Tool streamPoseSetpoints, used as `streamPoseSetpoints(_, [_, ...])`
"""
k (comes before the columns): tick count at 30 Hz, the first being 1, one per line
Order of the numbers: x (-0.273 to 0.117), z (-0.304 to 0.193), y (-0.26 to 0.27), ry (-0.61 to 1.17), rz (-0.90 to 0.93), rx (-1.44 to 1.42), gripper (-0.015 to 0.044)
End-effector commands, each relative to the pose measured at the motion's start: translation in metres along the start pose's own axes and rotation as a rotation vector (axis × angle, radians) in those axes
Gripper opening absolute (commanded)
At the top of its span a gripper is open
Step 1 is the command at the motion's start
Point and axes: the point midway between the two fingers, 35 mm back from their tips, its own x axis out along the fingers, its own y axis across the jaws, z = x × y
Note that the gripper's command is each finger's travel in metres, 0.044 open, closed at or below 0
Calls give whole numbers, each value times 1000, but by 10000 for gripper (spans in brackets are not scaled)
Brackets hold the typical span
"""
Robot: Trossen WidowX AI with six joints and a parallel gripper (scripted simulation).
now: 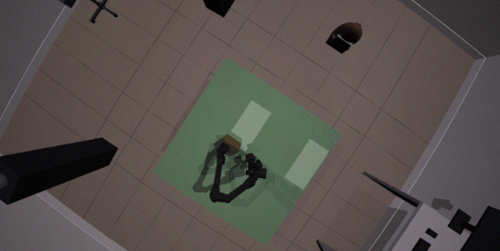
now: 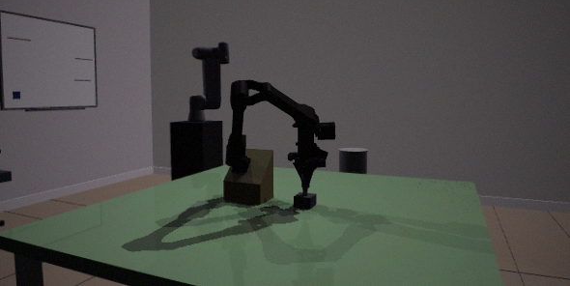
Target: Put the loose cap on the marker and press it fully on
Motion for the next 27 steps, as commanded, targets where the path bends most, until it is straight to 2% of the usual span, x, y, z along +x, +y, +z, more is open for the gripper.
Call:
streamPoseSetpoints(1, [5,-1,0,5,-4,-6,0])
streamPoseSetpoints(10, [5,-2,0,5,-4,-6,0])
streamPoseSetpoints(27, [5,-1,0,3,0,-1,440])
